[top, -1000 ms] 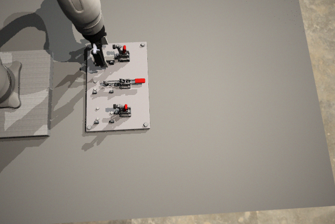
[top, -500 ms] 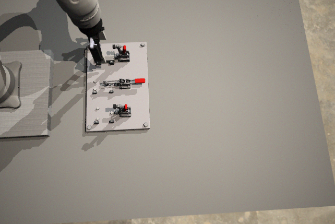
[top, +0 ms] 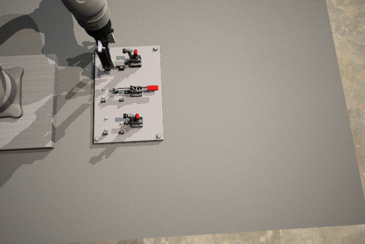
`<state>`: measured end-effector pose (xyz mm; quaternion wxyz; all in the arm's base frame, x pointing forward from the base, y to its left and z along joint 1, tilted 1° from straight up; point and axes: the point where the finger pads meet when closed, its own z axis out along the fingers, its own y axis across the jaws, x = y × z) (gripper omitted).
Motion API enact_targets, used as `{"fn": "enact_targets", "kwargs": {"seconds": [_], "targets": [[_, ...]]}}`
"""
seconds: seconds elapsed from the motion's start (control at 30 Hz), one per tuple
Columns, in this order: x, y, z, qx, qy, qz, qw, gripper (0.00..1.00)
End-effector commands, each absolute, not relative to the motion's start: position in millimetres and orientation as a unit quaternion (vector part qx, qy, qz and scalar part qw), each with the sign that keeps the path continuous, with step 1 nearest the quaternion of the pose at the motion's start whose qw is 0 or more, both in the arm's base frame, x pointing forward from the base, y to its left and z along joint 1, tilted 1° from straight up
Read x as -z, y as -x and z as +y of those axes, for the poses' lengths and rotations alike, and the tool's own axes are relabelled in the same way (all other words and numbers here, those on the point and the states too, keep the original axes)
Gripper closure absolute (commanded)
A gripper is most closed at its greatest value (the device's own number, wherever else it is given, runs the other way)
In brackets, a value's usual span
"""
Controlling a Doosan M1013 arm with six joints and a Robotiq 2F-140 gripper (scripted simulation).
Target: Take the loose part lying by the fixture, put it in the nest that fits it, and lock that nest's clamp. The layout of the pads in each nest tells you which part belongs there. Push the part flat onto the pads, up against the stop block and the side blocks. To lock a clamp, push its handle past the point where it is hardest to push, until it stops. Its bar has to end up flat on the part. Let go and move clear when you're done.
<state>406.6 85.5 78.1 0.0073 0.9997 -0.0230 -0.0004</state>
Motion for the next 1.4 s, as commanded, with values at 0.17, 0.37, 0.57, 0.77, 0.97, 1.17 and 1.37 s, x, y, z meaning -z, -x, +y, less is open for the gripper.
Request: {"fn": "enact_targets", "kwargs": {"seconds": [0.17,0.37,0.57,0.77,0.97,1.17,1.37], "targets": [[-78.1,-406.6,85.6,0.0,-1.0,-0.023,0.007,0.9],[-78.1,-406.6,85.6,0.0,-1.0,-0.023,0.007,0.9],[-78.1,-406.6,85.6,0.0,-1.0,-0.023,0.007,0.9],[-78.1,-406.6,85.6,0.0,-1.0,-0.023,0.007,0.9],[-78.1,-406.6,85.6,0.0,-1.0,-0.023,0.007,0.9],[-78.0,-406.6,85.6,0.0,-1.0,-0.023,0.007,0.9],[-71.9,-406.6,85.5,0.0,-1.0,-0.023,0.007,0.9]]}}
